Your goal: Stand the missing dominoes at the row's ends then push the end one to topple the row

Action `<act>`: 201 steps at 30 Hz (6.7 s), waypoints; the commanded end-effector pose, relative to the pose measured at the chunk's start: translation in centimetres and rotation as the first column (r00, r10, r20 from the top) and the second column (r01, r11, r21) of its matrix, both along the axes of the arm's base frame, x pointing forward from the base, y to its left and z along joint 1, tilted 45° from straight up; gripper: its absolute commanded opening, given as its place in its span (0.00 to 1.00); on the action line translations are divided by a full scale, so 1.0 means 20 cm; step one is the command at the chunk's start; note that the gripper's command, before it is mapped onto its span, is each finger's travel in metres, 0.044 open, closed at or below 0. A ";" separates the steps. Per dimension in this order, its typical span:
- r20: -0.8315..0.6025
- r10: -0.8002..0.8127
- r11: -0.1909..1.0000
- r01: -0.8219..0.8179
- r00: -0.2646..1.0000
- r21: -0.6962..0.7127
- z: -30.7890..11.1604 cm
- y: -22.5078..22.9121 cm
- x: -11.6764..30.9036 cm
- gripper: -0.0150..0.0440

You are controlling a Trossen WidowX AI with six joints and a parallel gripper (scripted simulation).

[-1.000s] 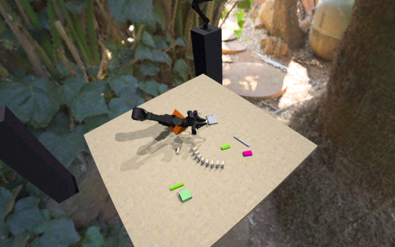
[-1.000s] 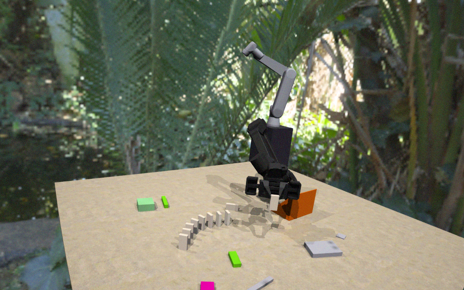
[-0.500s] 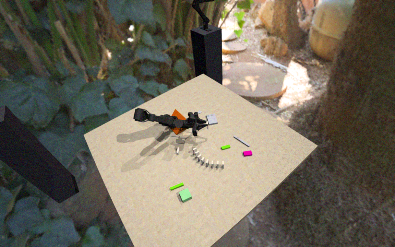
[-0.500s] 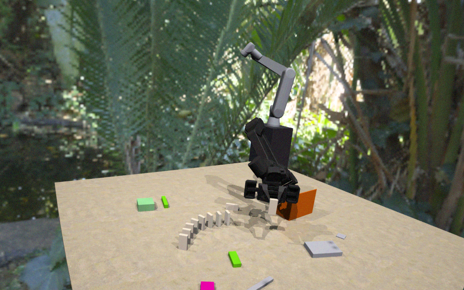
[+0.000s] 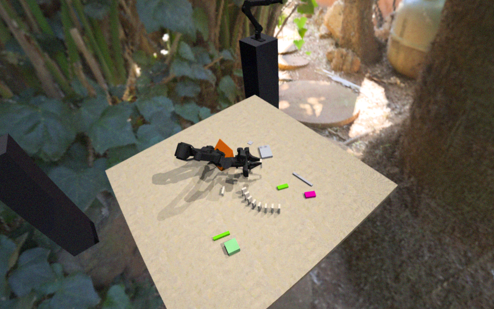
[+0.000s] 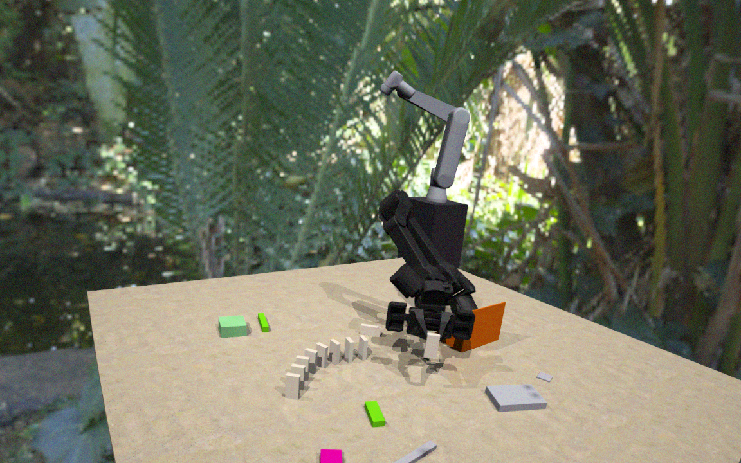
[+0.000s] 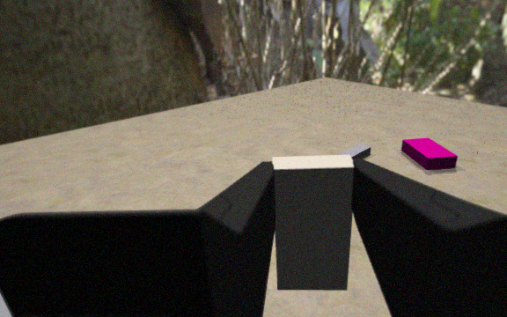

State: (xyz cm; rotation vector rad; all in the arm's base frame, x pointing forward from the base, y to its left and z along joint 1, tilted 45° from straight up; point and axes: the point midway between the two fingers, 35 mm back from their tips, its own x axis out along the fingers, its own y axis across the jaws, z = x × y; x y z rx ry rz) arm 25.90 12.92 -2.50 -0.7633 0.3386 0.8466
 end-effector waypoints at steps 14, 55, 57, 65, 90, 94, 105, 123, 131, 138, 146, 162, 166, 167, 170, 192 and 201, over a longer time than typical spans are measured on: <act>0.005 0.017 1.000 -0.017 1.000 -0.001 -0.13 -0.13 0.00 0.44; 0.021 0.024 1.000 -0.024 1.000 0.010 -0.24 -0.24 -0.05 1.00; 0.020 0.024 1.000 -0.024 1.000 0.009 -0.23 -0.24 -0.05 1.00; 0.018 0.019 1.000 -0.019 1.000 0.011 -0.07 -0.07 -0.05 1.00; -0.488 -0.449 0.861 0.215 0.748 -0.461 -0.40 0.25 0.20 1.00; -0.482 -0.522 0.806 0.220 0.704 -0.550 -0.40 0.24 0.19 1.00; -0.365 -0.695 0.603 0.226 0.619 -0.765 -0.31 0.24 0.16 1.00; -0.086 -0.798 0.212 0.144 0.597 -0.967 0.02 0.18 0.06 1.00; -0.086 -0.798 0.212 0.144 0.597 -0.967 0.02 0.18 0.06 1.00; -0.086 -0.798 0.212 0.144 0.597 -0.967 0.02 0.18 0.06 1.00; -0.086 -0.797 0.212 0.144 0.597 -0.967 -0.06 0.11 0.07 1.00; -0.083 -0.798 0.210 0.145 0.597 -0.967 -0.24 -0.08 0.07 1.00; -0.083 -0.798 0.209 0.145 0.597 -0.967 -0.27 -0.10 0.07 1.00; -0.083 -0.798 0.209 0.145 0.597 -0.967 -0.27 -0.10 0.07 1.00; -0.083 -0.798 0.209 0.145 0.597 -0.967 -0.27 -0.10 0.07 0.96; -0.083 -0.798 0.210 0.145 0.597 -0.967 -0.26 -0.09 0.07 0.44; -0.090 -0.800 0.215 0.144 0.593 -0.966 0.13 0.30 0.05 0.44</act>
